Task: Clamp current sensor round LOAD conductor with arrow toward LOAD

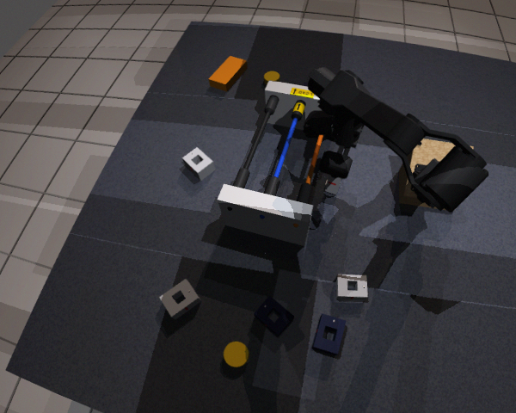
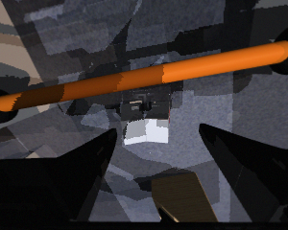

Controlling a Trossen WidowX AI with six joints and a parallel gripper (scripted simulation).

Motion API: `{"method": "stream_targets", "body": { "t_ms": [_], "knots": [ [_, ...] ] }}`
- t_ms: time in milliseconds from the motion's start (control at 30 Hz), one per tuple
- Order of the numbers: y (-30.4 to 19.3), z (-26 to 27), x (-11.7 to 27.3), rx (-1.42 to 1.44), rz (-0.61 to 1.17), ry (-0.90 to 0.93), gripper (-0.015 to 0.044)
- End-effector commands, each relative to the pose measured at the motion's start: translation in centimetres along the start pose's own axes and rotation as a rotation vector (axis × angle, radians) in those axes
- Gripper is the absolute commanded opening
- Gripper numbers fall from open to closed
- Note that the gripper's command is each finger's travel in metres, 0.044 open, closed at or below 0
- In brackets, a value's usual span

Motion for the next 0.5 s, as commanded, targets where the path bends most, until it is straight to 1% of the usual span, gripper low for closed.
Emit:
{"method": "stream_targets", "body": {
  "t_ms": [0, 100, 467],
  "knots": [
    [-0.22, 0.0, -0.83, -0.008, 0.003, 0.007, 0.044],
    [-0.24, 0.0, -0.93, -0.008, 0.003, 0.007, 0.044],
    [-0.08, 0.02, -0.53, 0.0, 0.002, 0.001, 0.0367]
  ]
}}
Point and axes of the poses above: the point midway between the two fingers, 35 mm back from their tips, its own x axis back along the fingers, its own z axis across the jaws, y = z × x, the point moved 7 cm from there along x, back along the fingers, and after that the axes turned 7 degrees about -x, right-handed, at the moved point
